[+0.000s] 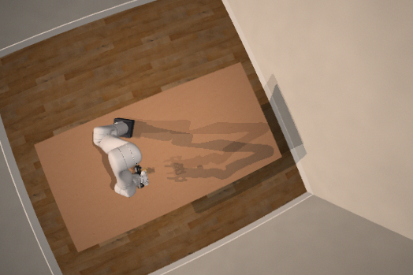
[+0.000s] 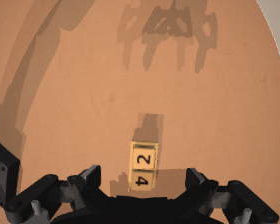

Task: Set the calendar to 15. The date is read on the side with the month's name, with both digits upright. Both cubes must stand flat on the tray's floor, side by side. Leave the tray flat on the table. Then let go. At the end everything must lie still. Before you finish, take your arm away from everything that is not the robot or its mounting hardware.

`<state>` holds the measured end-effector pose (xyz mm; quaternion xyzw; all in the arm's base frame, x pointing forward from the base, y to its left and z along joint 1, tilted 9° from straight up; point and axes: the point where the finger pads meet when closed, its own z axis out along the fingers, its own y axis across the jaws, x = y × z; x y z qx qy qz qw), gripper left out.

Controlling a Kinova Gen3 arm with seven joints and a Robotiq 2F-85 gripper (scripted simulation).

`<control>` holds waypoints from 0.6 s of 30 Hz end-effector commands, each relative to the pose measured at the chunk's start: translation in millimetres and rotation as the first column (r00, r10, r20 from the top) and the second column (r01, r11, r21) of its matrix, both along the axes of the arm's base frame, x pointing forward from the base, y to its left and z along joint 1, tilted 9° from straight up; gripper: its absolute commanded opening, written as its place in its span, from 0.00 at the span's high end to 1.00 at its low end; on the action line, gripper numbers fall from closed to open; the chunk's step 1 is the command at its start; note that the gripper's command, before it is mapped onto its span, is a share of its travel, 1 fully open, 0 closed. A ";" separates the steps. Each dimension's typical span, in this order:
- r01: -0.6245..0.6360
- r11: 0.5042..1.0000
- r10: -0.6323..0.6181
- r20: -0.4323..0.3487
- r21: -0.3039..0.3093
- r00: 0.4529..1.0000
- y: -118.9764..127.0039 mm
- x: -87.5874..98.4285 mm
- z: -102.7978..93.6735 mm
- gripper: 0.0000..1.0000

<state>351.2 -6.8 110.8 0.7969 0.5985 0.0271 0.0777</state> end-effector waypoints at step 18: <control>0.037 0.999 -0.037 0.001 -0.005 0.999 -2.4 0.1 -2.3 0.52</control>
